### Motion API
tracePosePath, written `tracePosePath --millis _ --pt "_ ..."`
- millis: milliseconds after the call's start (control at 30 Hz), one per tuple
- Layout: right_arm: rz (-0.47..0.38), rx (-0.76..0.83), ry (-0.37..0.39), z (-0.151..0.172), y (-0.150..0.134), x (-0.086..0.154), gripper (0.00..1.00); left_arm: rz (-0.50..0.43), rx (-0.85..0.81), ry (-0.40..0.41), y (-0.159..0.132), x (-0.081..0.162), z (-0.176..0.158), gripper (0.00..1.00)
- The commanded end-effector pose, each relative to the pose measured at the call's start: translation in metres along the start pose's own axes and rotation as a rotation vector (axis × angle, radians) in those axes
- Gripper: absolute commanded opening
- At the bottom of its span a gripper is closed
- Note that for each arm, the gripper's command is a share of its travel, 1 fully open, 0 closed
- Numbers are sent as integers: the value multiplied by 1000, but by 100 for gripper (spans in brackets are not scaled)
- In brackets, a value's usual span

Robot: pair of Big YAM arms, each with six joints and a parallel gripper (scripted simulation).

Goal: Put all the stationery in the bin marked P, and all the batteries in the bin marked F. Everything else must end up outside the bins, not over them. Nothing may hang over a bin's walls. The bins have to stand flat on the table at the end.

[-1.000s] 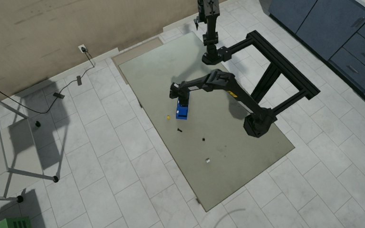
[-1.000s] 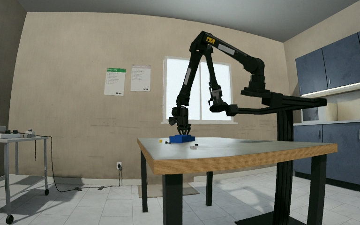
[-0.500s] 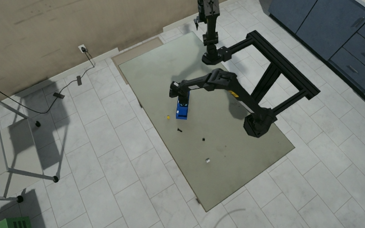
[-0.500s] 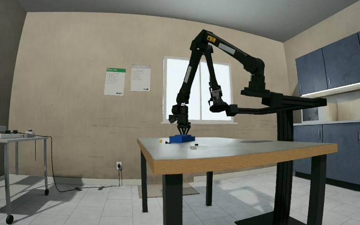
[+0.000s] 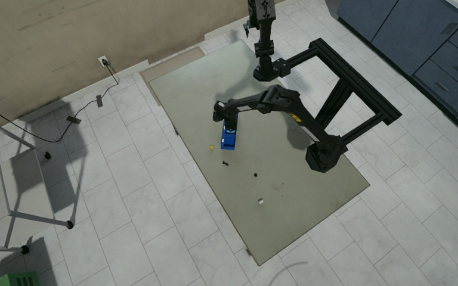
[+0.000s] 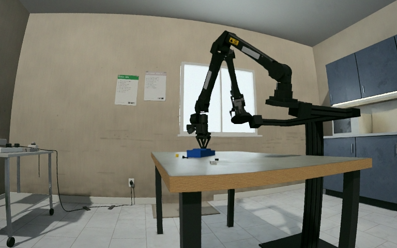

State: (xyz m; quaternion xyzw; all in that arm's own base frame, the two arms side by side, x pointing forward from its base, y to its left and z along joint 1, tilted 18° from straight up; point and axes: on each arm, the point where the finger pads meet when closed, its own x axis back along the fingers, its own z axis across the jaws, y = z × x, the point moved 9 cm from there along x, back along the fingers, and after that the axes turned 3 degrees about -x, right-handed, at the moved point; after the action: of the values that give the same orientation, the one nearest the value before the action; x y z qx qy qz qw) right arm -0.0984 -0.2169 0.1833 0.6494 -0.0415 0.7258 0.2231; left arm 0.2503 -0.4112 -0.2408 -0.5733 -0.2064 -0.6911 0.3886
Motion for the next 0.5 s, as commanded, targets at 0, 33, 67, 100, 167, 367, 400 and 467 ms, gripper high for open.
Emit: tracePosePath --millis 0,33,67,100,167,367,400,467 --pt "-36 -15 -4 -2 21 16 100 -19 -2 -8 2 30 -7 45" --pt "-36 -15 -4 -2 21 16 100 -19 -2 -8 2 35 -7 45" --pt "-36 -15 -4 -2 21 16 100 -20 -2 -8 2 39 -7 45" --pt "-36 -15 -4 -2 21 16 100 -20 -2 -8 2 39 -7 45" --pt "-36 -15 -4 -2 21 16 100 19 4 4 -4 17 2 45" --pt "-36 -15 -4 -2 21 16 100 11 7 0 -4 12 2 45" --pt "-36 -15 -4 -2 21 16 100 9 7 0 -3 12 2 45" --pt "-36 -15 -4 -2 21 16 100 -26 2 -11 10 30 -4 45"
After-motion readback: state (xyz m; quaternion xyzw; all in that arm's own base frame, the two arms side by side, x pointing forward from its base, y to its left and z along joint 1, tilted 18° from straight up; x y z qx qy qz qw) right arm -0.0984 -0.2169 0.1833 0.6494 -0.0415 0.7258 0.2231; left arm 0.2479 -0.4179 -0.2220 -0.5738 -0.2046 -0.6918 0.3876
